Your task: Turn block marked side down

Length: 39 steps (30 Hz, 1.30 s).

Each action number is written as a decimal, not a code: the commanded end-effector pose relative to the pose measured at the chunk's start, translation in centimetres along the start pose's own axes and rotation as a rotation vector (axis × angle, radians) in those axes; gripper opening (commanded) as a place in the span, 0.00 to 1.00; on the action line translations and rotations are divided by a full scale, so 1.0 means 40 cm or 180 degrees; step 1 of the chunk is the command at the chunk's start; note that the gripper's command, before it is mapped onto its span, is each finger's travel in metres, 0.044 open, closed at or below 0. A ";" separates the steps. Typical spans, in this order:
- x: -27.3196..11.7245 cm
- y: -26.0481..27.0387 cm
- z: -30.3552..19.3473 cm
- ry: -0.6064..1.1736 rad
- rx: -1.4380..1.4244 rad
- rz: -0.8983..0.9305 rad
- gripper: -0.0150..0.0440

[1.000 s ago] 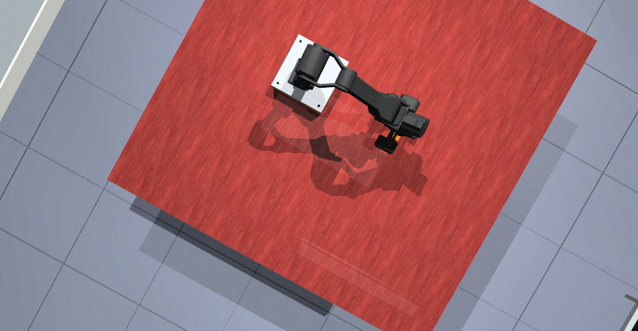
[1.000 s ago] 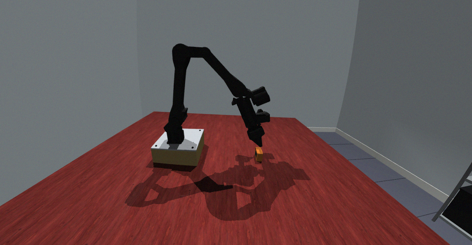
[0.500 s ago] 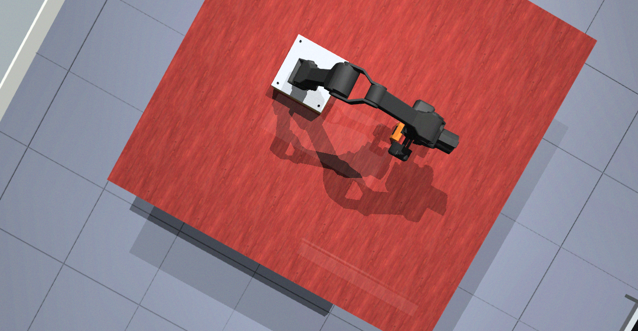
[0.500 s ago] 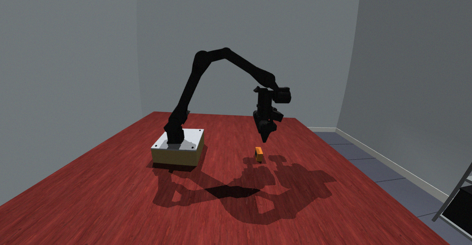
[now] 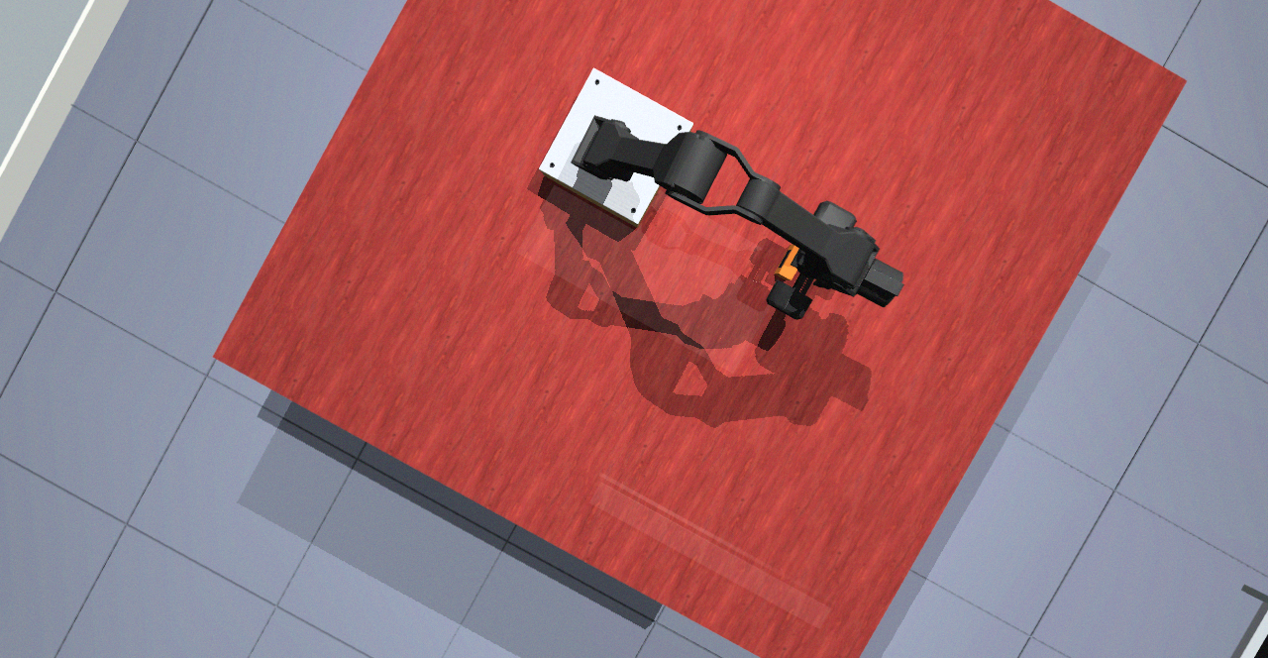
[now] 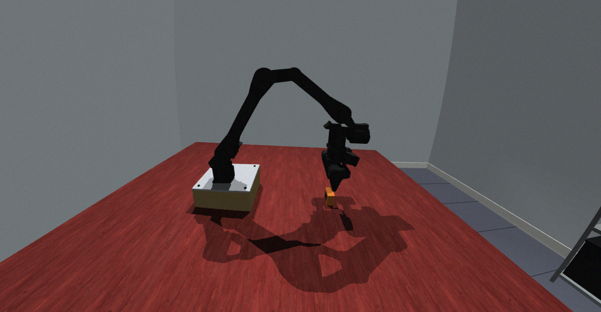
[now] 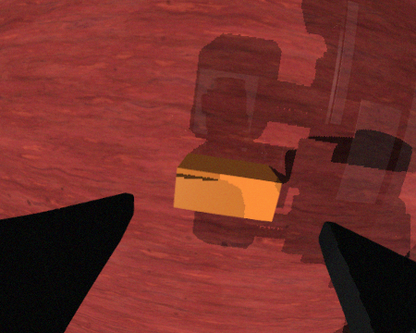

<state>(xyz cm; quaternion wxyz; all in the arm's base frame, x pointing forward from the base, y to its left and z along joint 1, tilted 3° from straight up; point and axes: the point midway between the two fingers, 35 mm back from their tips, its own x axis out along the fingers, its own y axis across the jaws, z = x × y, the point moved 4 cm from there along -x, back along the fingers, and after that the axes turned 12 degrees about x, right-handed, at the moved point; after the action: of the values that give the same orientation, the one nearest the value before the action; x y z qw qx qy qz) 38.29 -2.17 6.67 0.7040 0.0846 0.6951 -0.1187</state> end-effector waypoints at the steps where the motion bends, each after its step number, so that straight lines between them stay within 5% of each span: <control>1: 0.033 0.000 -0.002 0.0008 0.0002 0.0008 1.00; 28: 0.115 0.001 -0.003 0.0008 0.0002 0.0008 1.00; 34: 0.115 0.001 -0.003 0.0008 0.0002 0.0008 0.73; 39: 0.115 0.001 -0.003 0.0008 0.0002 0.0008 0.68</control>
<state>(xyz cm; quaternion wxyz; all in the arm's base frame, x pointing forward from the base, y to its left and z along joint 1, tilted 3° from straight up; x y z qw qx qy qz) 38.22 -2.33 2.14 0.7029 0.0874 0.6957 -0.1191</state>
